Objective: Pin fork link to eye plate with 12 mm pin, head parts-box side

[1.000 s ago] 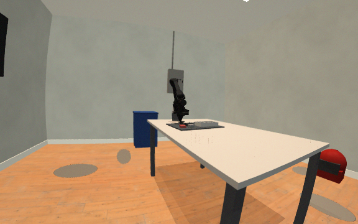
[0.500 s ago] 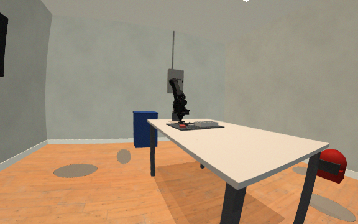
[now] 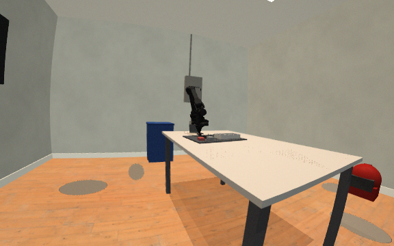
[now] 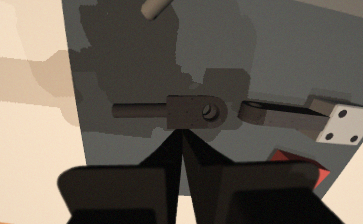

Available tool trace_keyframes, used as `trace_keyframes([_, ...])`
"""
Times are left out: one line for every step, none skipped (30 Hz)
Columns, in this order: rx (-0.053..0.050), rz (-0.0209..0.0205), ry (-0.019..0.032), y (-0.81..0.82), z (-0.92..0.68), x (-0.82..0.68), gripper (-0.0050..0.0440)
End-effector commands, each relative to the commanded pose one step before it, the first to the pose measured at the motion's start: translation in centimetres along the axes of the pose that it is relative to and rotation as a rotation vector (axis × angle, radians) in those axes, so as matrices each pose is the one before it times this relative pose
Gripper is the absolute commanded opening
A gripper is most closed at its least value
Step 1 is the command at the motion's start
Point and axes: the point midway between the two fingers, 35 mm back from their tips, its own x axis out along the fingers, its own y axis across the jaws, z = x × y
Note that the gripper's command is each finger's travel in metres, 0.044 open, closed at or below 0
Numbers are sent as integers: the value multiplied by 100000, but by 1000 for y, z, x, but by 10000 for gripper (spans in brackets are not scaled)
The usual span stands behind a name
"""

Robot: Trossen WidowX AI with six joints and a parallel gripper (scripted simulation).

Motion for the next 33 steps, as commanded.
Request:
trace_keyframes([-195,106,-722,87,370,-24,0])
trace_keyframes([0,0,0,0,30,-13,0])
trace_keyframes([0,0,0,0,31,-13,0])
trace_keyframes([0,0,0,0,31,-13,0])
trace_keyframes([0,0,0,0,31,-13,0])
trace_keyframes([0,0,0,0,31,-13,0])
trace_keyframes([0,0,0,0,31,-11,0])
trace_keyframes([0,0,0,0,32,-11,0])
trace_keyframes([0,0,0,0,32,-10,0])
trace_keyframes([0,0,0,0,0,0,0])
trace_keyframes([0,0,0,0,0,0,0])
trace_keyframes([0,0,0,0,38,-12,0])
trace_keyframes([0,0,0,0,44,-14,0])
trace_keyframes([0,0,0,0,42,-14,0])
trace_keyframes([0,0,0,0,56,-18,0])
trace_keyframes([0,0,0,0,40,-13,0])
trace_keyframes([0,0,0,0,33,-11,0])
trace_keyframes([0,0,0,0,31,-10,0])
trace_keyframes([0,0,0,0,32,-8,0])
trace_keyframes([0,0,0,0,32,-8,0])
trace_keyframes([0,0,0,0,33,-7,0])
trace_keyframes([0,0,0,0,33,-7,0])
trace_keyframes([0,0,0,0,33,-7,0])
trace_keyframes([0,0,0,0,33,-7,0])
trace_keyframes([0,0,0,0,33,-7,0])
trace_keyframes([0,0,0,0,33,-7,0])
trace_keyframes([0,0,0,0,0,0,0])
trace_keyframes([0,0,0,0,0,0,0])
trace_keyframes([0,0,0,0,39,-9,0])
trace_keyframes([0,0,0,0,45,-10,0])
trace_keyframes([0,0,0,0,44,-9,0])
trace_keyframes([0,0,0,0,58,-10,0])
trace_keyframes([0,0,0,0,42,-6,0])
